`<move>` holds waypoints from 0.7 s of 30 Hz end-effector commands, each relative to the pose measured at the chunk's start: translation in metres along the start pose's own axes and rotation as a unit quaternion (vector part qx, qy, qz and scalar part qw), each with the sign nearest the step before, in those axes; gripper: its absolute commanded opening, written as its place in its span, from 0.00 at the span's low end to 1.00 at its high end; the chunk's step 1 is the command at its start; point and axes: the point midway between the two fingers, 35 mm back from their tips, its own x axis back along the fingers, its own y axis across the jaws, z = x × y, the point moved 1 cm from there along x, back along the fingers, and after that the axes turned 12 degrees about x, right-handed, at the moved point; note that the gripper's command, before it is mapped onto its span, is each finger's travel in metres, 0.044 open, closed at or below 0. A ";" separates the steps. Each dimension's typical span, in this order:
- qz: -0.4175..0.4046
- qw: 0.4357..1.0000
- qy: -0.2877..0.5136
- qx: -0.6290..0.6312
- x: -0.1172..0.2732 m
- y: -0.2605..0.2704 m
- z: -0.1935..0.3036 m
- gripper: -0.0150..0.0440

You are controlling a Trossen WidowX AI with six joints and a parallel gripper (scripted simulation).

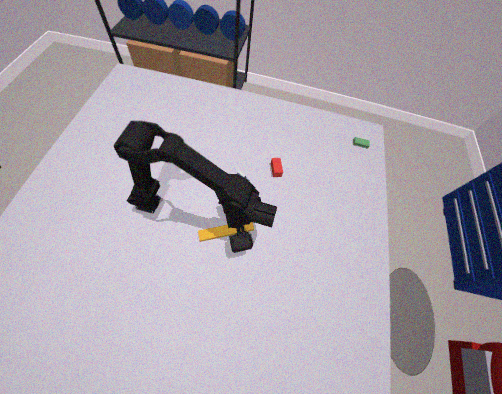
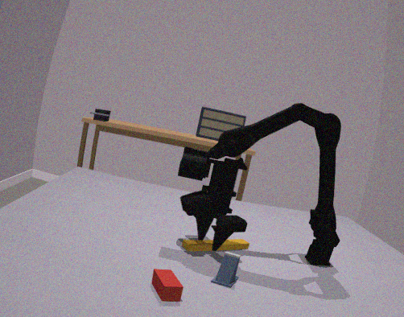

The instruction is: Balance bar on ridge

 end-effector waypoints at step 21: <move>0.000 1.000 0.000 0.000 0.011 -0.001 -0.002 0.25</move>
